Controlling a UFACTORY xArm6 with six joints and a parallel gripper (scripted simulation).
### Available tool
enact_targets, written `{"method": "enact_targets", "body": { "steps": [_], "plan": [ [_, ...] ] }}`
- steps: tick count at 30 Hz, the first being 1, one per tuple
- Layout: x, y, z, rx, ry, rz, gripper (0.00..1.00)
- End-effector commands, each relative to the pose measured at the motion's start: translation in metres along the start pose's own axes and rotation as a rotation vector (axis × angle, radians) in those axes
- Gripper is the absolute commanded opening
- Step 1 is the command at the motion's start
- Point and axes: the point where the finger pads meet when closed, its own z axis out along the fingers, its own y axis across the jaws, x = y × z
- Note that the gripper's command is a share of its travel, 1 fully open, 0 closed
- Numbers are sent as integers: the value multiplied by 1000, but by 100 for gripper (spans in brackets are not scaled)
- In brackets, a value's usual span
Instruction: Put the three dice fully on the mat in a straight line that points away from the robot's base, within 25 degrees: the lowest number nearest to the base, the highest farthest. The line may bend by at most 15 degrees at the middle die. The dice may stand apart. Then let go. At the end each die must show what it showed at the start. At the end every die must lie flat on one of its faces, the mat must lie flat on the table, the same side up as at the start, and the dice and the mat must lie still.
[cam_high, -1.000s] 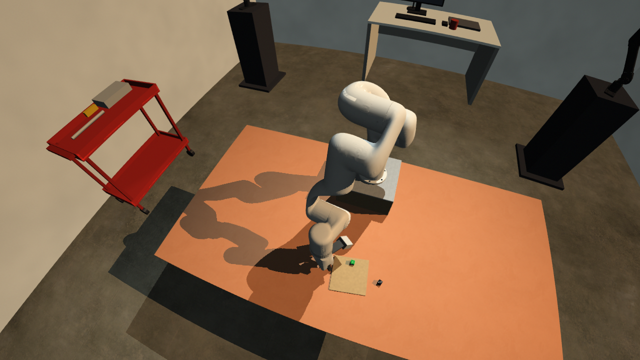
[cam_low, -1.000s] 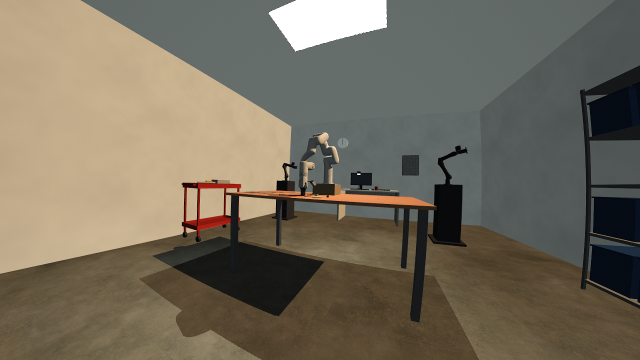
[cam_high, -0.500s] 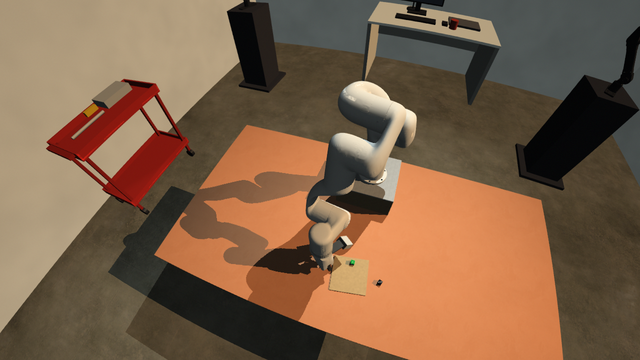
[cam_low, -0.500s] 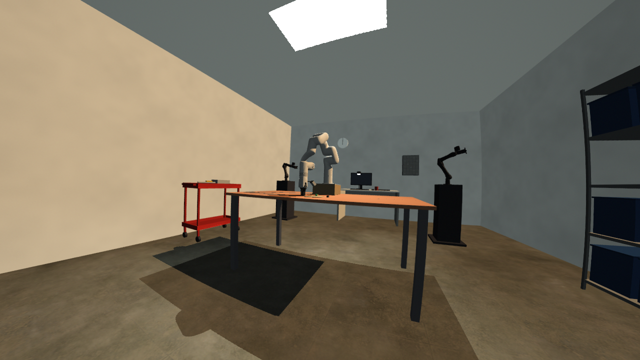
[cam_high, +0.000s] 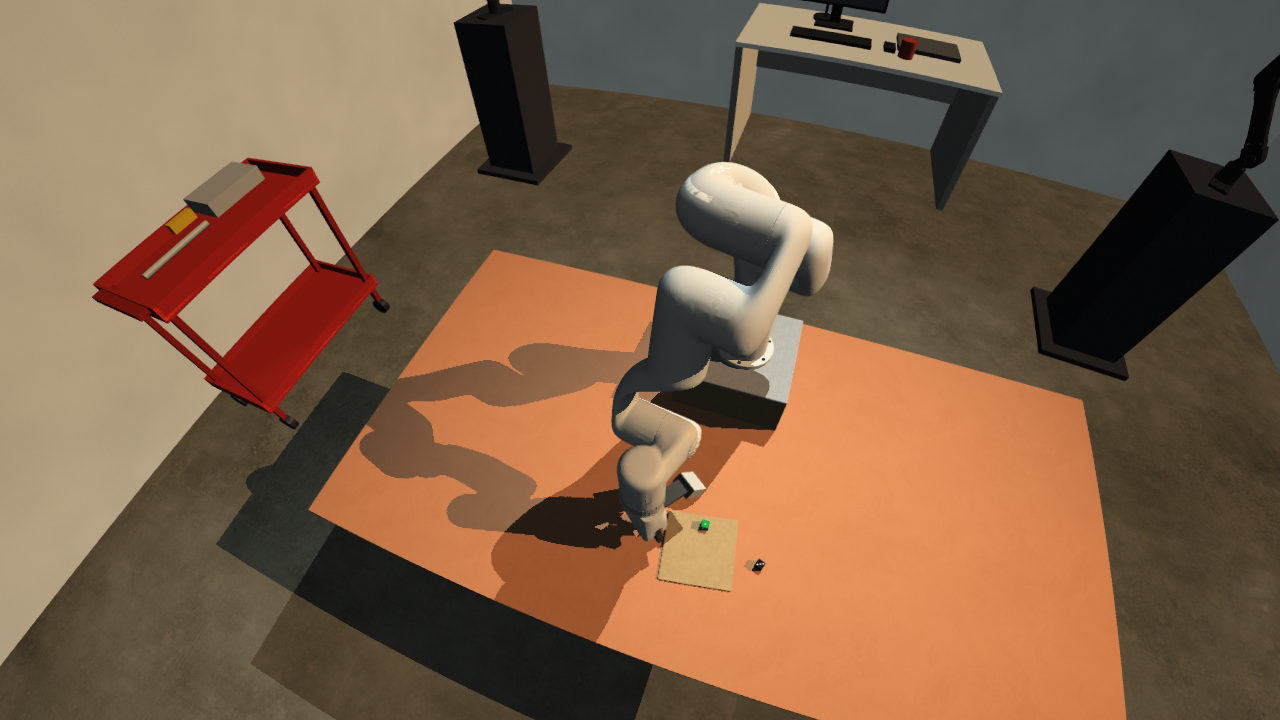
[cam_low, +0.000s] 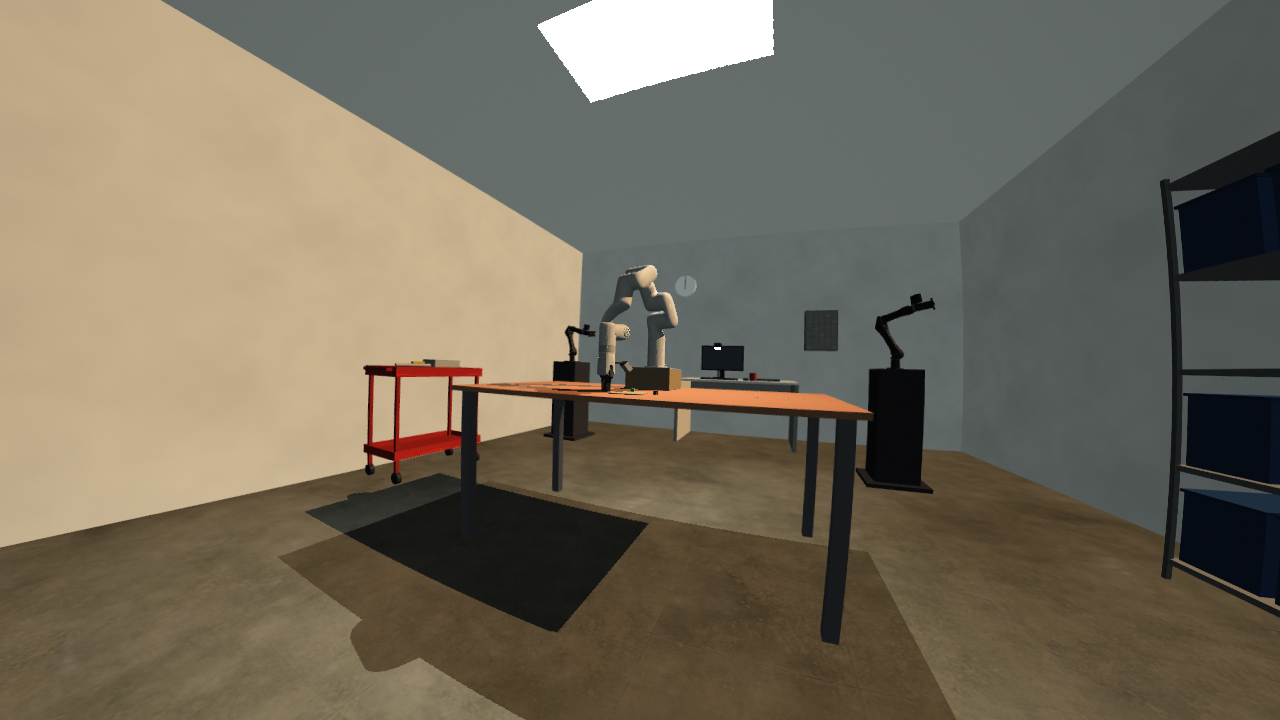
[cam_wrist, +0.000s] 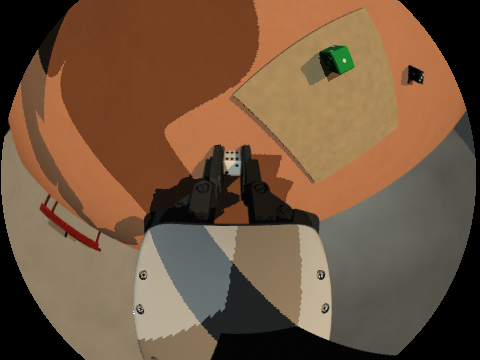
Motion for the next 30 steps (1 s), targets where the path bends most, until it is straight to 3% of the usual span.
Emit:
{"method": "enact_targets", "body": {
  "steps": [1, 7, 19, 30],
  "plan": [
    [-1, 1, -3, -2, -3, 0, 11],
    [-1, 1, -16, -2, -3, 0, 11],
    [-1, 1, -94, -2, -3, 0, 11],
    [-1, 1, -101, -2, -3, 0, 11]
  ]
}}
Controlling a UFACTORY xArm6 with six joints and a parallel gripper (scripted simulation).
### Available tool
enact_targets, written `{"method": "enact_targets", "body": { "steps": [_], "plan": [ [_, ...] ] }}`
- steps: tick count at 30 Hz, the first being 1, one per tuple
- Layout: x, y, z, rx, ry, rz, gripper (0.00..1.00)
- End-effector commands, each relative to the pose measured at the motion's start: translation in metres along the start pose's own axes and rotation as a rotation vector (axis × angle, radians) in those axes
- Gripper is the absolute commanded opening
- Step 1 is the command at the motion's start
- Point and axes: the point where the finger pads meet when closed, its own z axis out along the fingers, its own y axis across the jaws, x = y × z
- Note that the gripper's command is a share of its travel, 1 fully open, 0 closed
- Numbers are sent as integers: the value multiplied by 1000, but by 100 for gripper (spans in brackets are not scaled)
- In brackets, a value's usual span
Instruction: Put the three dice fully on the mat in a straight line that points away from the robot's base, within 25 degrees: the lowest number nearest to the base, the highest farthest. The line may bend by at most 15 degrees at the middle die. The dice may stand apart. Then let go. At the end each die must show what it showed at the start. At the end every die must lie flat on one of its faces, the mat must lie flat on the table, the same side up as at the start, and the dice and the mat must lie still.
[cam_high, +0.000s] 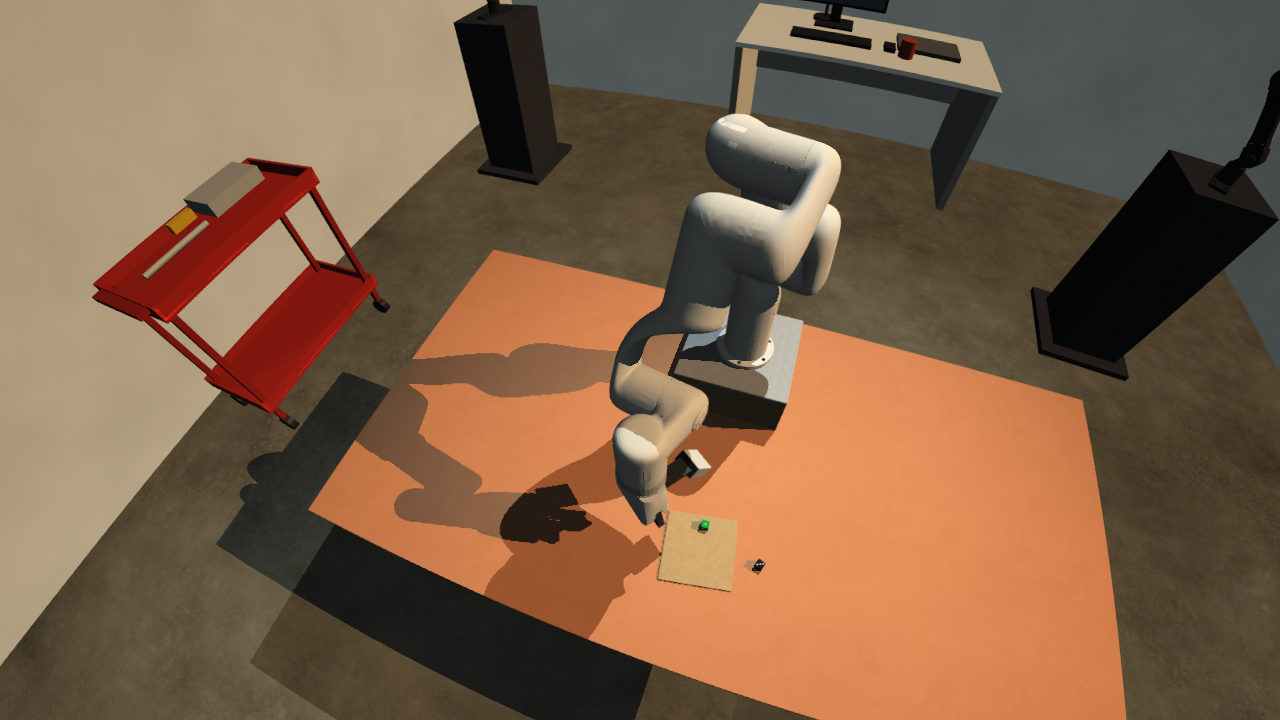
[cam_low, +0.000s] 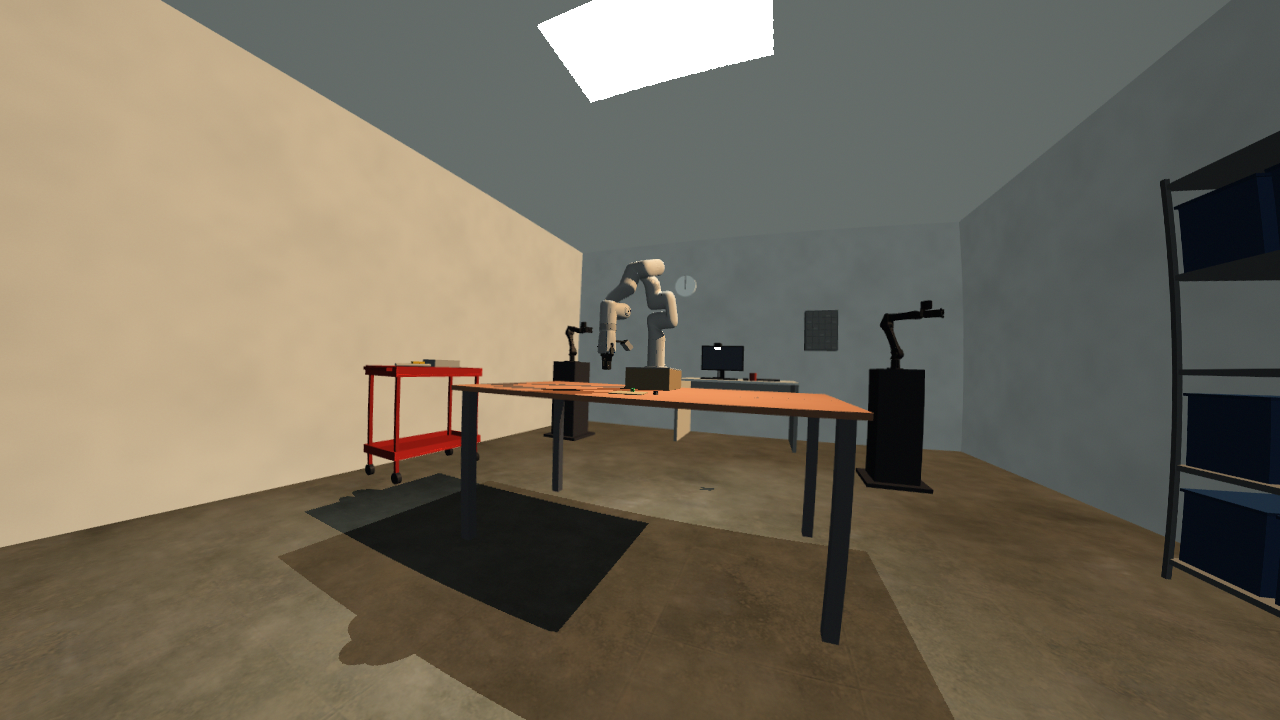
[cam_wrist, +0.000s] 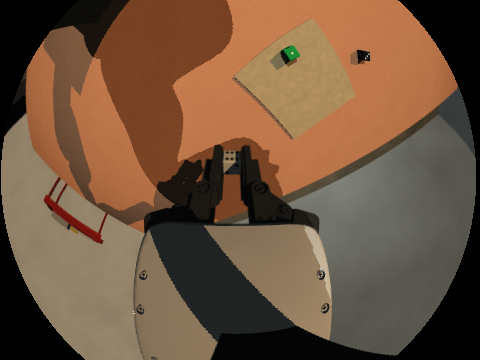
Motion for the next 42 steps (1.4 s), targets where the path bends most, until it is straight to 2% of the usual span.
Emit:
{"method": "enact_targets", "body": {
  "steps": [1, 4, 6, 10, 11, 25, 42],
  "plan": [
    [-1, 1, -4, -2, -3, 0, 11],
    [1, 5, -4, -2, -4, -33, 11],
    [12, 26, -5, -2, -4, -179, 11],
    [15, 31, -5, -1, -4, -212, 11],
    [22, 43, -6, -1, -4, -298, 11],
    [59, 94, -8, 0, -4, -687, 11],
    [65, 100, -8, 0, -4, -739, 11]
  ]
}}
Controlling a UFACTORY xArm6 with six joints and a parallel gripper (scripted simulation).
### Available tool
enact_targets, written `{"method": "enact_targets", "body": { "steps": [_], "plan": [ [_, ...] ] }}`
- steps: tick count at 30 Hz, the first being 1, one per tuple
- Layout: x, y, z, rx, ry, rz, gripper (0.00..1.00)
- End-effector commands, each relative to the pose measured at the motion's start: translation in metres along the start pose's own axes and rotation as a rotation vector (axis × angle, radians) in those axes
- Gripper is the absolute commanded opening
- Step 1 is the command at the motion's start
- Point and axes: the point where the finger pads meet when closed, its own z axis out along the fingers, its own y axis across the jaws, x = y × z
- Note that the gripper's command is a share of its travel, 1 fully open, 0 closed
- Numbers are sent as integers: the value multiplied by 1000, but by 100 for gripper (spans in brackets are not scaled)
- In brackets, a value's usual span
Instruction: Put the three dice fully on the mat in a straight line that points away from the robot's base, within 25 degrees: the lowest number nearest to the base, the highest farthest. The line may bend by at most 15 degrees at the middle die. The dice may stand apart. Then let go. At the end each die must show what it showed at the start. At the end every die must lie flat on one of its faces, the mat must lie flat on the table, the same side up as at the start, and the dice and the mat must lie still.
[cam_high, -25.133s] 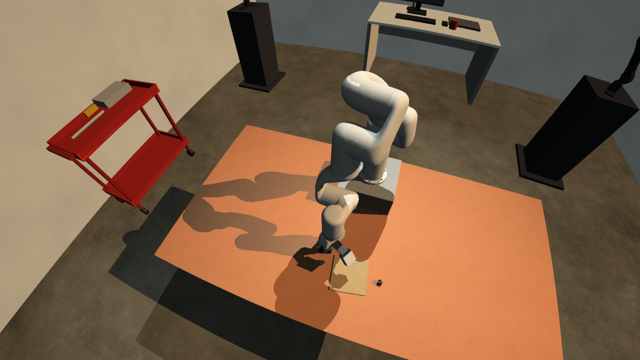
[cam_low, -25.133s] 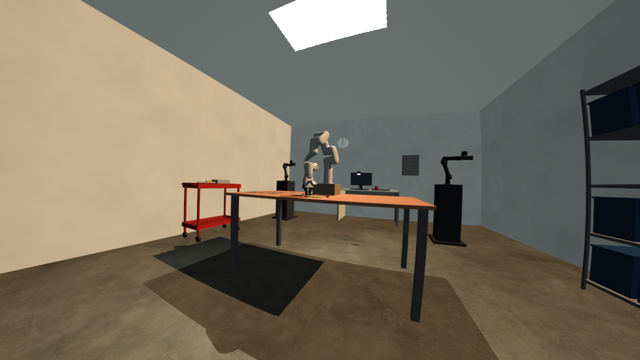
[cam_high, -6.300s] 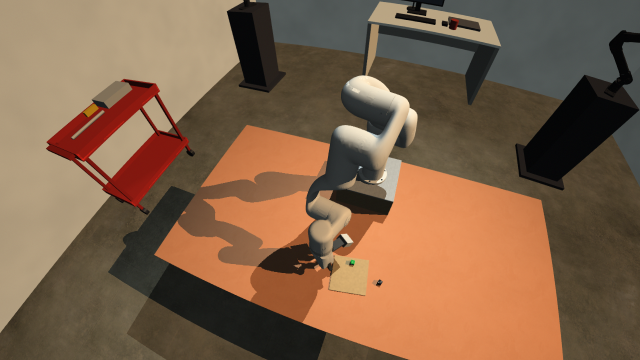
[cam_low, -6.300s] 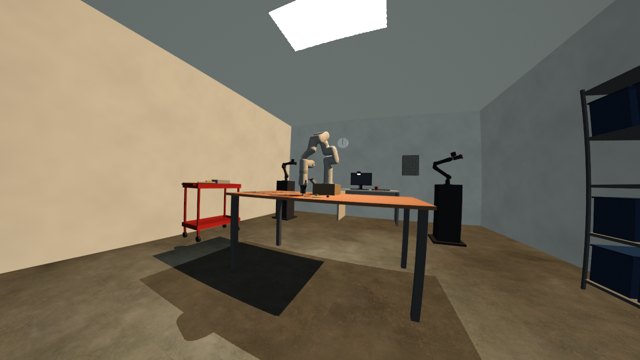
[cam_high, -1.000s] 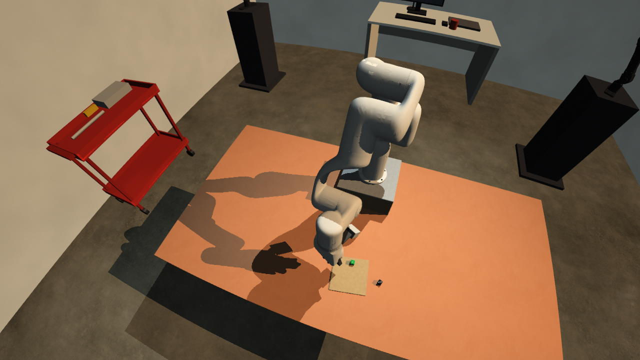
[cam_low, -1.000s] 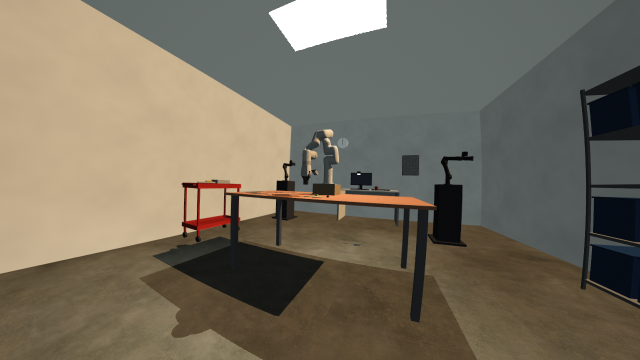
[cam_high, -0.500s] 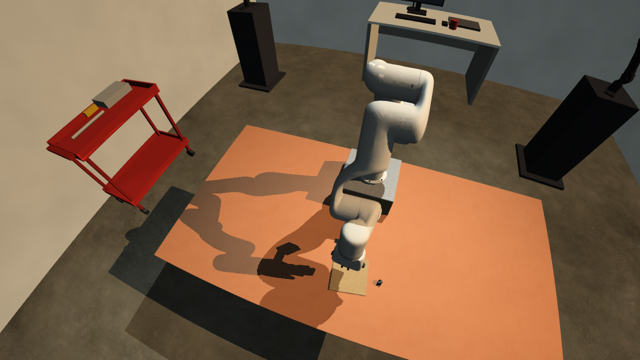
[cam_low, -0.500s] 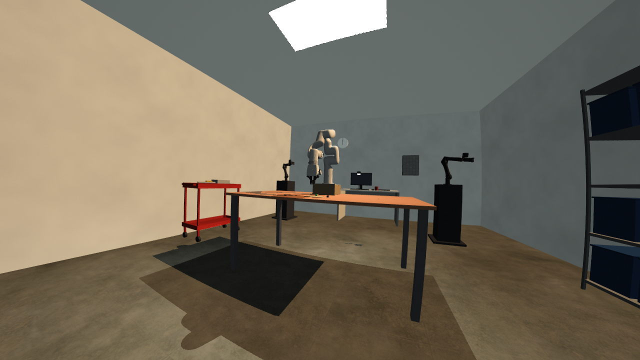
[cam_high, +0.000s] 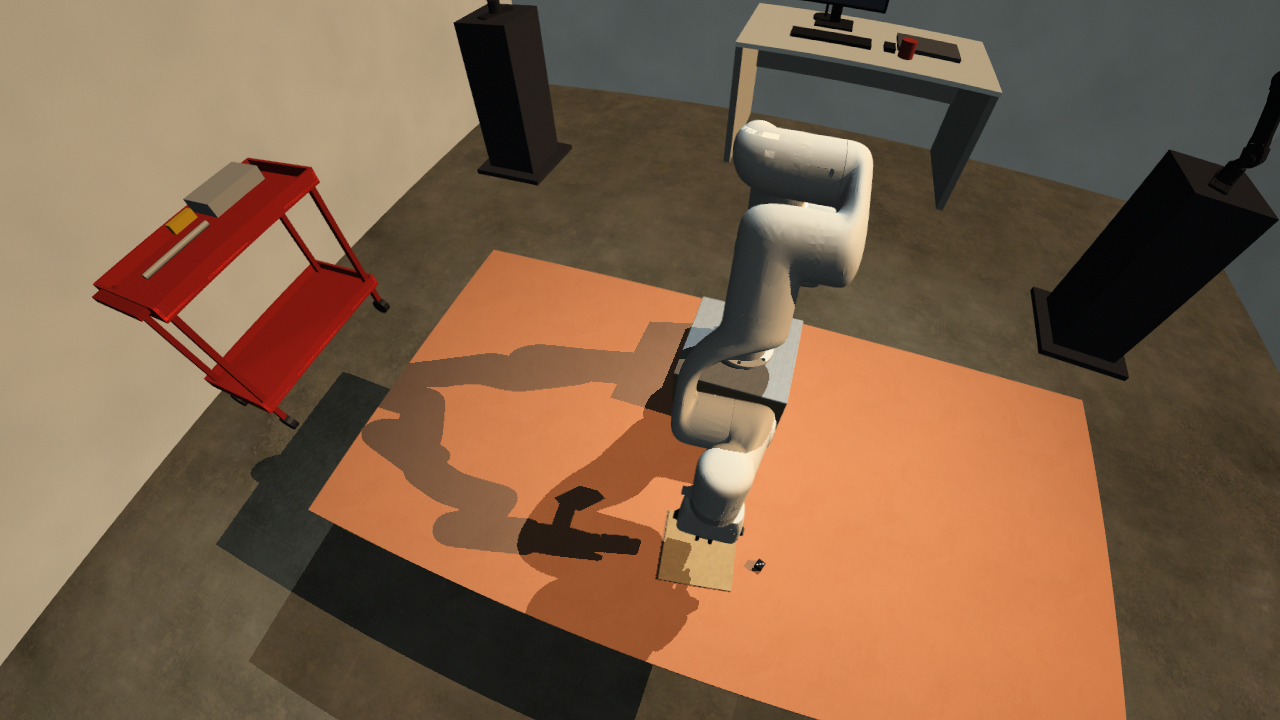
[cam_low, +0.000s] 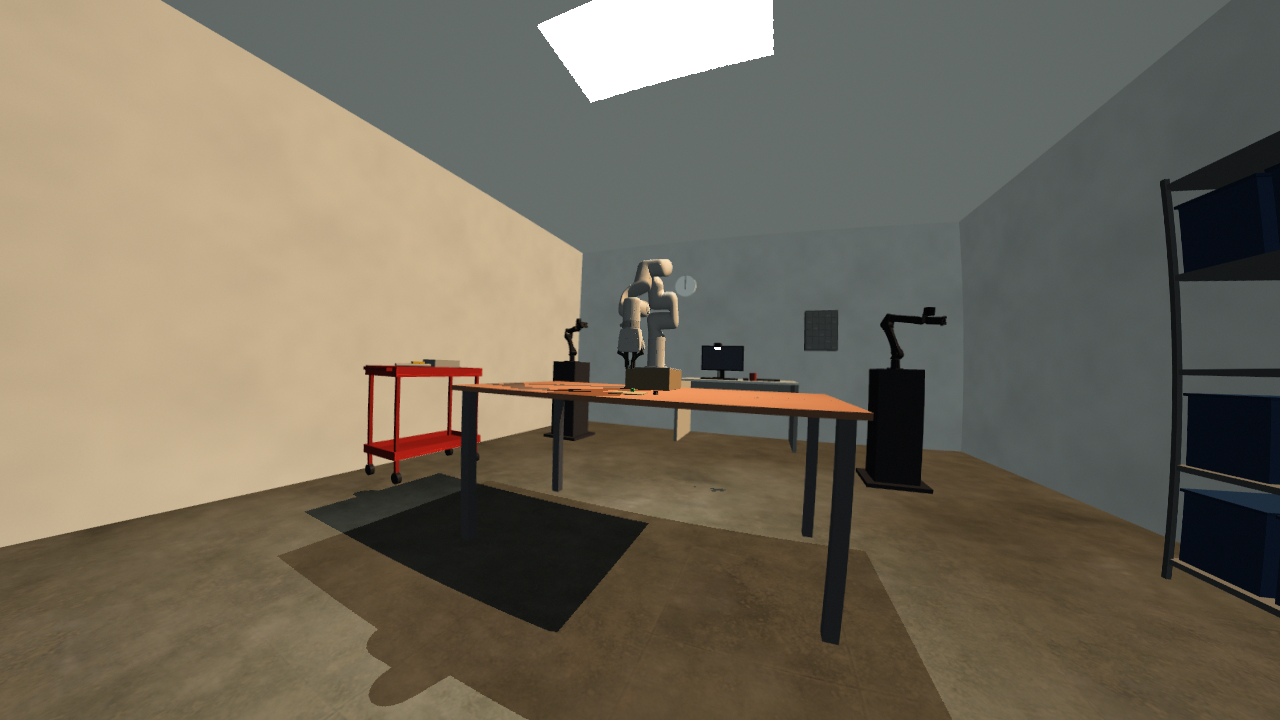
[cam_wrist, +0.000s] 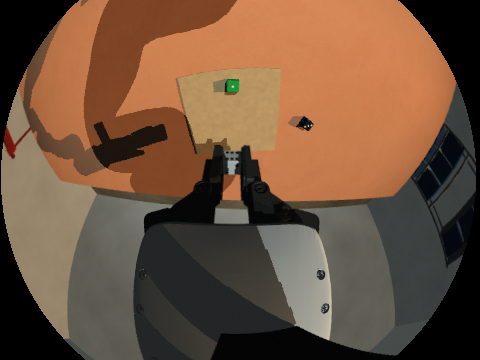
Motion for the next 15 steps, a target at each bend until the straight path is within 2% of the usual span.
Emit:
{"method": "enact_targets", "body": {
  "steps": [1, 8, 15],
  "plan": [
    [-2, 0, -1, -1, -4, -2, 11],
    [-2, 0, 9, -1, -4, -2, 11],
    [-2, 0, 38, -1, -4, -2, 11]
  ]
}}
